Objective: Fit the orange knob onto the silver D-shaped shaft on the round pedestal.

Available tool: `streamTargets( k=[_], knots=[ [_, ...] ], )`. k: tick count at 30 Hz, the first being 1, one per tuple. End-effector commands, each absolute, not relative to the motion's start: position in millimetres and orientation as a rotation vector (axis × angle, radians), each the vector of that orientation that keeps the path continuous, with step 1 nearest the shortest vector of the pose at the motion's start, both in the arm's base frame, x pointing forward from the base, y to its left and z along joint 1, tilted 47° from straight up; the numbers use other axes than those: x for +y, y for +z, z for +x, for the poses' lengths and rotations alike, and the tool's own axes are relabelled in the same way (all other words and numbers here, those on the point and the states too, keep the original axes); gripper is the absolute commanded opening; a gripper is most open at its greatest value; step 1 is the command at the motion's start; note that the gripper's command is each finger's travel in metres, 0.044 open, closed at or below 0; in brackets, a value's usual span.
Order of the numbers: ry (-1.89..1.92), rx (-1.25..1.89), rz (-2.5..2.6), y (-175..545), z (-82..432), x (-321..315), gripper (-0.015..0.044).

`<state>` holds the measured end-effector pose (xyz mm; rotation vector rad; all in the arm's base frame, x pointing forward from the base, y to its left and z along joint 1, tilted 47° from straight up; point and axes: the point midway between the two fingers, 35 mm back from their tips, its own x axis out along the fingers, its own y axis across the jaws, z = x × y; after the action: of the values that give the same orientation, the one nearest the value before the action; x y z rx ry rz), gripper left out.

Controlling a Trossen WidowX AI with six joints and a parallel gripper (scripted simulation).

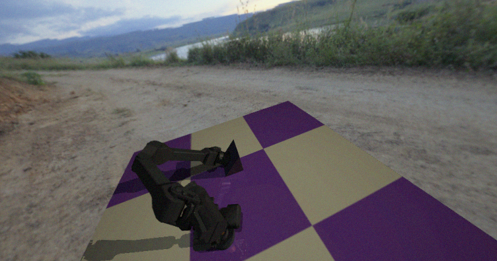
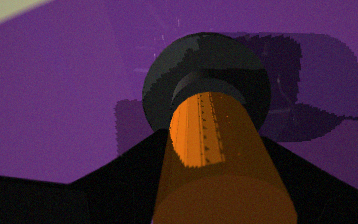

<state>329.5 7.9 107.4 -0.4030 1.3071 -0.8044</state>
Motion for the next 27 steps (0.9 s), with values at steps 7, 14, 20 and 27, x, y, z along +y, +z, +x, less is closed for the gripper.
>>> streamTargets(
  k=[7, 14, 20, 27],
  knots=[
    [-0.805, 1.305, -0.404, 103.1, 329.9, 2.2, 0.0000],
    [-0.805, 1.305, -0.405, 99.4, 329.9, -2.2, 0.0000],
    [-0.806, 1.304, -0.398, 98.3, 330.5, -2.5, 0.0000],
    [-0.806, 1.304, -0.398, 98.3, 330.5, -2.5, 0.0026]
  ],
)
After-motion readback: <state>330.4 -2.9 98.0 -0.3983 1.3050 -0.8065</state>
